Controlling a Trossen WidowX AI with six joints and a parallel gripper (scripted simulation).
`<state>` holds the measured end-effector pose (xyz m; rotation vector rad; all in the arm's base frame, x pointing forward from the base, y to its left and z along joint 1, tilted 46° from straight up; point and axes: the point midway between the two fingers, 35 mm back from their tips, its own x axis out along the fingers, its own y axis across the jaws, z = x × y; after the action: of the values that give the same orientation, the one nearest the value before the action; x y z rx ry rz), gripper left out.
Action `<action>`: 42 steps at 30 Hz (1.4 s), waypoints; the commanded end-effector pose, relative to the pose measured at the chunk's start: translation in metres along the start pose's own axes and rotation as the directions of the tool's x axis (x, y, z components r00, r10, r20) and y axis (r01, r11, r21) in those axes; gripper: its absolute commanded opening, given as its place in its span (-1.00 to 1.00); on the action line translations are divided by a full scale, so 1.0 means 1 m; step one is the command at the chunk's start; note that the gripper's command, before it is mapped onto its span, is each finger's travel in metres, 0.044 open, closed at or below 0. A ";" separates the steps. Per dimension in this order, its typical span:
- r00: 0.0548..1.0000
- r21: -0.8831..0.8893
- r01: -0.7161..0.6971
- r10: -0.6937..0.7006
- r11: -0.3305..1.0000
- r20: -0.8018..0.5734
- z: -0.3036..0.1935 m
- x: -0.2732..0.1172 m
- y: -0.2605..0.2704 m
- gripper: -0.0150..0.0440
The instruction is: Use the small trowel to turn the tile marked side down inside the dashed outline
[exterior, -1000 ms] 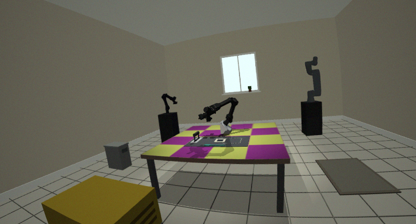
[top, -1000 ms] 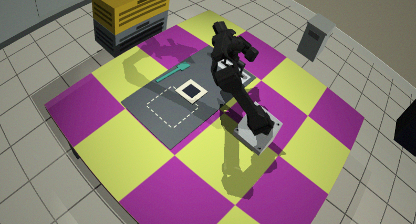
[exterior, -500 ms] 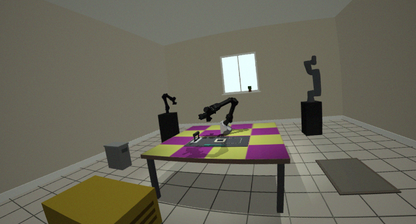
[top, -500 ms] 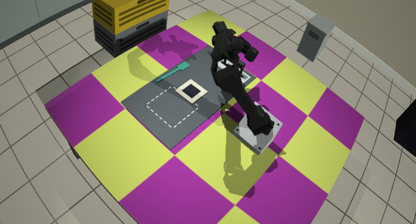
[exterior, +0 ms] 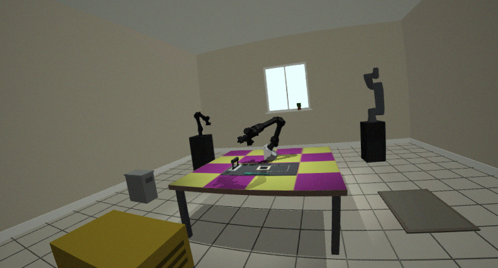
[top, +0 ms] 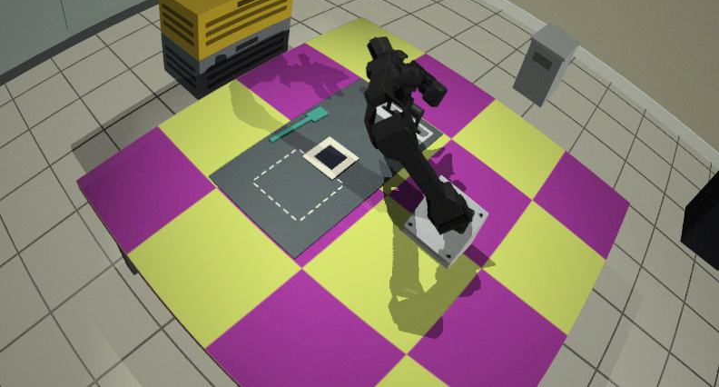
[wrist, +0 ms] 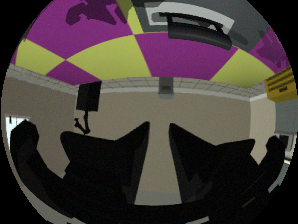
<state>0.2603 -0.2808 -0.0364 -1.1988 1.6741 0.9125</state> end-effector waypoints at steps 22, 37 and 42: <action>1.000 0.000 0.000 0.000 1.000 0.000 0.000 0.000 0.000 -0.49; 1.000 0.028 -0.006 0.005 1.000 0.029 0.002 0.003 -0.003 0.20; 0.992 0.122 -0.039 0.024 0.992 0.128 0.008 0.013 -0.013 0.42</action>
<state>0.2674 -0.2826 -0.0422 -1.1083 1.6481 0.8839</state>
